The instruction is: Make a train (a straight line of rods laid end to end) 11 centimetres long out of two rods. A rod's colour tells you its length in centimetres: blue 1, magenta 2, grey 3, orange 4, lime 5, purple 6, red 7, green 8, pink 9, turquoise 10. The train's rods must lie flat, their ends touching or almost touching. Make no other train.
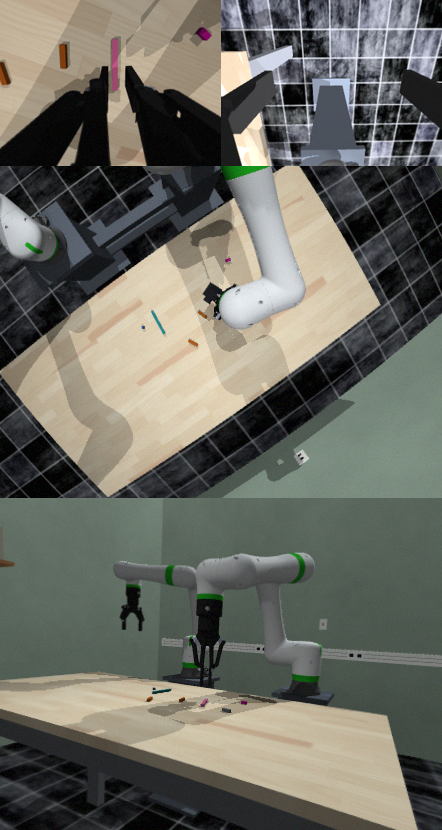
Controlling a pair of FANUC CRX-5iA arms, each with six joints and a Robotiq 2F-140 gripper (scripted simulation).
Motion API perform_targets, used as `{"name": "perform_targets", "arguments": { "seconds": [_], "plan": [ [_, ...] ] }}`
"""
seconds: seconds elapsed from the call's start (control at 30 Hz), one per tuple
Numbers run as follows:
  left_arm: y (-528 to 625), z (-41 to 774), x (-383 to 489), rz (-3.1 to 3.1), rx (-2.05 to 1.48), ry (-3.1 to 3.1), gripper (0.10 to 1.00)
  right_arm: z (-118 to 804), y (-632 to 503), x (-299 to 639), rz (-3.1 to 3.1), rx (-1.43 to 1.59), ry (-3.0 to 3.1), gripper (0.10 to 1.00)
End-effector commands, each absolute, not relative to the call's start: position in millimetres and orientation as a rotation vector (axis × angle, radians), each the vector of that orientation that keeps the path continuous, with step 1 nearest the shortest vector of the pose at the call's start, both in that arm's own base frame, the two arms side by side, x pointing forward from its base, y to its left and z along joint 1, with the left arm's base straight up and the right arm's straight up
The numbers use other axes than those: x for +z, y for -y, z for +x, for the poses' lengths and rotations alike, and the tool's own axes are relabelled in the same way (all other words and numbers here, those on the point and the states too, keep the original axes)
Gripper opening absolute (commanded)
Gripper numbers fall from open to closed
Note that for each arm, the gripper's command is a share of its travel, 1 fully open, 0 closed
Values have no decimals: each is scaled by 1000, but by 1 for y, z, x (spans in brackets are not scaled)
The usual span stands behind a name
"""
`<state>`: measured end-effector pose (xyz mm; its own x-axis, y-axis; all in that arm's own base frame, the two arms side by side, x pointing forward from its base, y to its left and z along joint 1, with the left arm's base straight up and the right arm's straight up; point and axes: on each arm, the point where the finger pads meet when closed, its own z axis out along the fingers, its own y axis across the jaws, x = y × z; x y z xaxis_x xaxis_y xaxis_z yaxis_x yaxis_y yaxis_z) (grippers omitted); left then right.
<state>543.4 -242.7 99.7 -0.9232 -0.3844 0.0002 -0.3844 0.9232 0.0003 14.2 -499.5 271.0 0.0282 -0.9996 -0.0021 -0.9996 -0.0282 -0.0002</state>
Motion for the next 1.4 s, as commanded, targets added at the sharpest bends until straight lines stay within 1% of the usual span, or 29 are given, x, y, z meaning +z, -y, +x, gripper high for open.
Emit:
{"name": "perform_targets", "arguments": {
  "seconds": [0.0, 1.37],
  "plan": [
    [243, 544, 99, 616, 1, 3082, 231, 14, 500, 272, -2252, 0, -2190, 1000],
    [243, 545, 54, 616, 1, 3082, 231, 14, 500, 272, -2252, 0, -2190, 1000]
  ]
}}
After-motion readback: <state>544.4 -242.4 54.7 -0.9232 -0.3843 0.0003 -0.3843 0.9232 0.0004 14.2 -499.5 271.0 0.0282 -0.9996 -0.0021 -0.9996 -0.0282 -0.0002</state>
